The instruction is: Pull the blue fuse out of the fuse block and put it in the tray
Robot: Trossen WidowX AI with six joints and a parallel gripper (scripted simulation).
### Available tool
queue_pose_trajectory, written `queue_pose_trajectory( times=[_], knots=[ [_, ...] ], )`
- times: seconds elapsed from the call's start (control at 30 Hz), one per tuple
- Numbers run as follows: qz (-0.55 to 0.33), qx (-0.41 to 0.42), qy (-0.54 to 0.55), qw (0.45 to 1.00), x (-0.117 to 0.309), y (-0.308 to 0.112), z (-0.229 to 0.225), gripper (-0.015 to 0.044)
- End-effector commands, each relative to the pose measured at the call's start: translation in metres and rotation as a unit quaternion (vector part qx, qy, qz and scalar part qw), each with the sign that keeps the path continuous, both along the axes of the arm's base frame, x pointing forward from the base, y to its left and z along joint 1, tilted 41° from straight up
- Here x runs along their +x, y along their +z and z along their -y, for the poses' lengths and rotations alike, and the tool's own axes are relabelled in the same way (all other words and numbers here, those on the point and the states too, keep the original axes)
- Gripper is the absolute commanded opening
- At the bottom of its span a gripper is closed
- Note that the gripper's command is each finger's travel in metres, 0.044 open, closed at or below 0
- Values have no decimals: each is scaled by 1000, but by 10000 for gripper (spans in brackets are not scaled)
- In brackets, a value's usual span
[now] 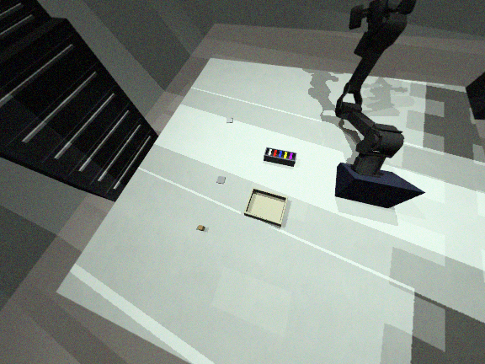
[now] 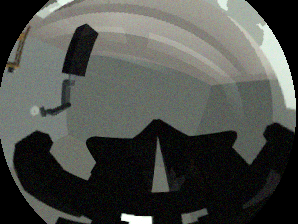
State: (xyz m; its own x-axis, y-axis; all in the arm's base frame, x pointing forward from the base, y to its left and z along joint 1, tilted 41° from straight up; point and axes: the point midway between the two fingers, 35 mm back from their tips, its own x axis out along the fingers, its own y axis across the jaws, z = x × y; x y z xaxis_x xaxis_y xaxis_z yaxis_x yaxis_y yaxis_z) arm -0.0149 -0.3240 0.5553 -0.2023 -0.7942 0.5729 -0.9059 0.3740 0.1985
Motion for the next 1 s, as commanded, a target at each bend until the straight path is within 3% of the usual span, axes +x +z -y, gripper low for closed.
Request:
queue_pose_trajectory(
  times=[0.0,0.07,0.23,0.5,0.97],
  knots=[
    [1,-2,0,1000,0,1,-1,26],
    [5,-19,2,1000,-4,8,-9,74],
    [22,-127,16,991,-19,48,-66,74],
    [15,-321,63,945,-21,98,-192,74],
    [-91,-548,180,812,37,104,-381,74]
  ],
)
